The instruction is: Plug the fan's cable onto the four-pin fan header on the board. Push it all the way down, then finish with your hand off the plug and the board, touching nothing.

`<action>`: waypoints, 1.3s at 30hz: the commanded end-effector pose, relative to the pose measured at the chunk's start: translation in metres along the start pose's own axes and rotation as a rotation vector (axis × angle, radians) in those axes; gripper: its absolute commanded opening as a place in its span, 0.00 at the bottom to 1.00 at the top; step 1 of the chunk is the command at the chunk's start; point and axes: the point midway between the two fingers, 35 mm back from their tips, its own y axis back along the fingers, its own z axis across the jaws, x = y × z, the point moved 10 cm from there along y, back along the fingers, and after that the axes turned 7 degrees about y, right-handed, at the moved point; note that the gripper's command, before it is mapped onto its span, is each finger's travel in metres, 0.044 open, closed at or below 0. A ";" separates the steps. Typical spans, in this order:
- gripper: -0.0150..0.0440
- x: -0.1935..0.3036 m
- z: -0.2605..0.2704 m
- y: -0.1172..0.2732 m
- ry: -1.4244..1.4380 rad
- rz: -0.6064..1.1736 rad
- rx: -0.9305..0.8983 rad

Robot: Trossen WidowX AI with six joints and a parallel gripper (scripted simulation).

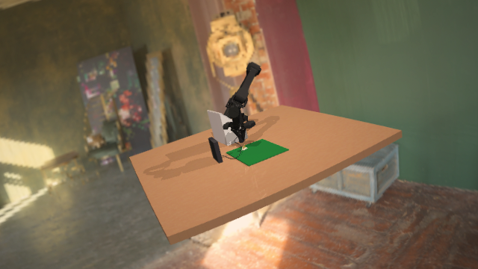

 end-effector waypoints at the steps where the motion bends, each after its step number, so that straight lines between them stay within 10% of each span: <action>1: 0.25 -0.001 0.000 0.002 -0.005 0.006 -0.002; 39: 0.25 -0.004 -0.002 -0.020 -0.003 0.005 -0.001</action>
